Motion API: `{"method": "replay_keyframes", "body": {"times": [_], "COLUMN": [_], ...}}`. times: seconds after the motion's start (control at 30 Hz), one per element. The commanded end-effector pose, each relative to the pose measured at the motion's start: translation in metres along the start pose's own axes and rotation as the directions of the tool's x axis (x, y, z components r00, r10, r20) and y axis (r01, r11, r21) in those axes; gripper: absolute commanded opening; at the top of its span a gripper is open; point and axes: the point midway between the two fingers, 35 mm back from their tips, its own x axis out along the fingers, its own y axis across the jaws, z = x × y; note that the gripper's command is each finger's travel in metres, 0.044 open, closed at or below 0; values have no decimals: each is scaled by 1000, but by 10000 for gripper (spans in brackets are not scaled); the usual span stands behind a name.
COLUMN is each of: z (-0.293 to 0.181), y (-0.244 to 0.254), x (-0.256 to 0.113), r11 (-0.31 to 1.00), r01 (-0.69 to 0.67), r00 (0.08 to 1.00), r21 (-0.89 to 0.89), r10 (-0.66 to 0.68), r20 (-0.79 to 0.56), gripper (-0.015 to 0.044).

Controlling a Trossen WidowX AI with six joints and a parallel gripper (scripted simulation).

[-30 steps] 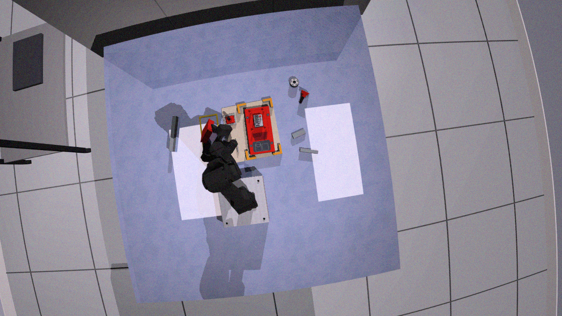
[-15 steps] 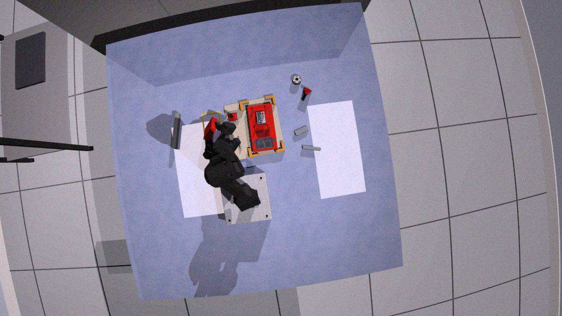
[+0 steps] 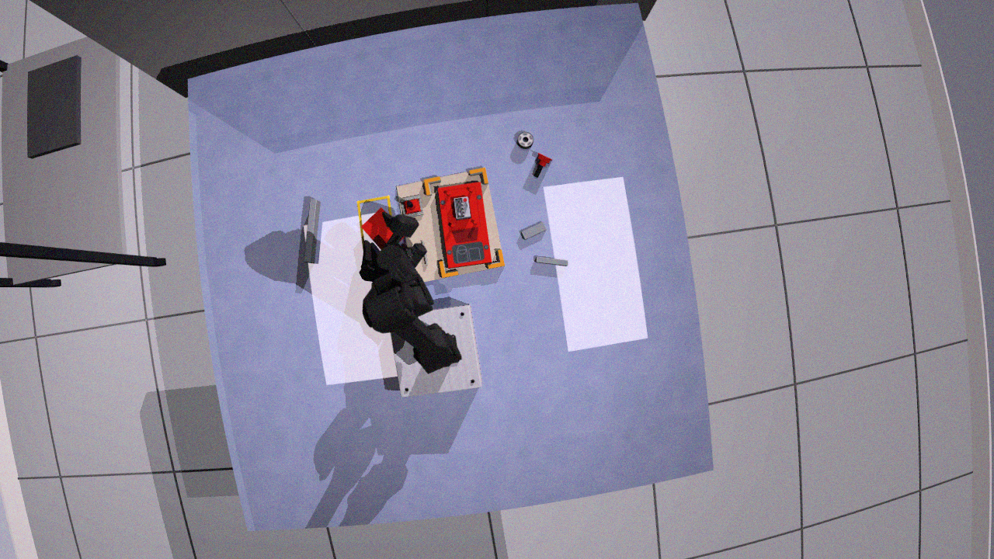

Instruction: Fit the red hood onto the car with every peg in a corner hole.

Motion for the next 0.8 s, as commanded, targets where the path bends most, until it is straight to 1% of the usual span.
{"method": "replay_keyframes", "body": {"times": [0.0, 0.77], "z": [-4, -32], "y": [4, 27], "x": [-4, -66], "r11": [1000, 963], "r01": [2, 5], "r00": [1000, 1000], "r21": [24, 270], "r10": [-2, -5], "r20": [-2, -1], "gripper": [440, 440]}}
